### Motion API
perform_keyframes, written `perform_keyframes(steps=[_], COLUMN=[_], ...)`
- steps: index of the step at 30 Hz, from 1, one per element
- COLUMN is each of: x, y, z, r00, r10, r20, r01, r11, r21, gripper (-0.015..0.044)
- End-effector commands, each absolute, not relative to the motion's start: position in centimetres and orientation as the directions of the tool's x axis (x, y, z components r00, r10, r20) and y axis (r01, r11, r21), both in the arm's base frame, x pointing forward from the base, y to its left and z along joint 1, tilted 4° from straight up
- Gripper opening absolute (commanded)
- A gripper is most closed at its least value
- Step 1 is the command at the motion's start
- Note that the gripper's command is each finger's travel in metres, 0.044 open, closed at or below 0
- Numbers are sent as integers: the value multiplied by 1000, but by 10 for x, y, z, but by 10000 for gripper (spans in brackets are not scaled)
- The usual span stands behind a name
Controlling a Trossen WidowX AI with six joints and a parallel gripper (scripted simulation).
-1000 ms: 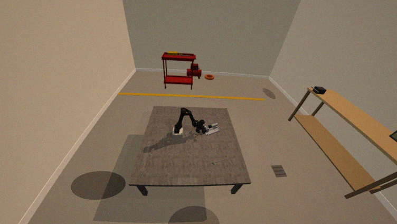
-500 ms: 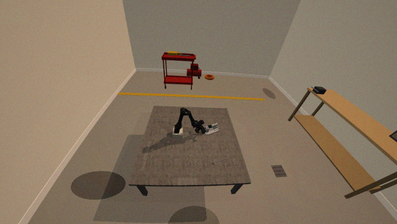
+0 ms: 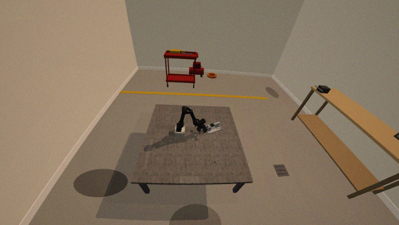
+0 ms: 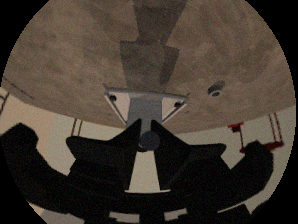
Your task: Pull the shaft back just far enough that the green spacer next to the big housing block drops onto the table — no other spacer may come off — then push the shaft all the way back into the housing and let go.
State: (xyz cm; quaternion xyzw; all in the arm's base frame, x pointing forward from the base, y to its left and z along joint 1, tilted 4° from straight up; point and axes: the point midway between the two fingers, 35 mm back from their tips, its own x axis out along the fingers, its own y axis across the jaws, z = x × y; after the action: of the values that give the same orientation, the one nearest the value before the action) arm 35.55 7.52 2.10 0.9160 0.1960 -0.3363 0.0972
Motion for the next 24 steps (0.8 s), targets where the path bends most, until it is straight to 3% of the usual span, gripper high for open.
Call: perform_keyframes(steps=[1, 24], x=[354, 352], y=[75, 74], z=[21, 20], r00=[695, 695], r10=[295, 295], r20=[-656, -656], r01=[429, 429], r11=[-902, -902], r21=[48, 48], gripper=[0, 0])
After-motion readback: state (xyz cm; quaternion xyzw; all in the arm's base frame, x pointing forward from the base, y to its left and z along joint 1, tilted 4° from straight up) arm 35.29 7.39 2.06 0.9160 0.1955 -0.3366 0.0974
